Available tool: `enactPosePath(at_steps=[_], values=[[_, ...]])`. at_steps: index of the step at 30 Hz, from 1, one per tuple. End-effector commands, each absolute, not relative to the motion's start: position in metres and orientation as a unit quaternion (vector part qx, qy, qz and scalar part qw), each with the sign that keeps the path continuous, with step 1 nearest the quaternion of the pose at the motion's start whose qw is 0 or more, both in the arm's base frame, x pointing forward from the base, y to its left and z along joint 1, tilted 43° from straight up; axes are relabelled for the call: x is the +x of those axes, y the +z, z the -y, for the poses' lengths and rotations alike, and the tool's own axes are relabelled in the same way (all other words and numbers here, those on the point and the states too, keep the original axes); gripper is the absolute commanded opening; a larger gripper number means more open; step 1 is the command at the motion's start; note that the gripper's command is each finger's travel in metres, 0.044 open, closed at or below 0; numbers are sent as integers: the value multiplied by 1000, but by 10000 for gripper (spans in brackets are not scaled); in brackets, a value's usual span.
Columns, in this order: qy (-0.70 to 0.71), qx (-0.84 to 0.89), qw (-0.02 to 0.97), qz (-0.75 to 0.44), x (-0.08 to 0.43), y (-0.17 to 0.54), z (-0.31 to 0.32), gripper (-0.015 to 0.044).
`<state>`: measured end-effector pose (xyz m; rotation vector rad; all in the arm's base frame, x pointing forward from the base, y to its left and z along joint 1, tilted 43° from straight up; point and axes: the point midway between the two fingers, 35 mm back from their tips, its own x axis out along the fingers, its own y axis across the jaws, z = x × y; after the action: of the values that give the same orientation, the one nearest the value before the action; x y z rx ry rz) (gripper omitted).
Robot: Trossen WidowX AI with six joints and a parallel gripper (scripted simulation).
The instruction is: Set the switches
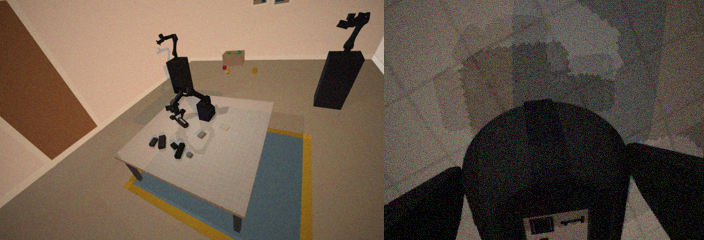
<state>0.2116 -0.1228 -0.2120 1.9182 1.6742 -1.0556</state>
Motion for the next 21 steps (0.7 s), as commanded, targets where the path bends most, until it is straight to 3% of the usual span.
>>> enactPosePath(at_steps=[1,21], values=[[-375,685,197,-593,214,-206,127,335],[-375,685,197,-593,216,-190,131,335]])
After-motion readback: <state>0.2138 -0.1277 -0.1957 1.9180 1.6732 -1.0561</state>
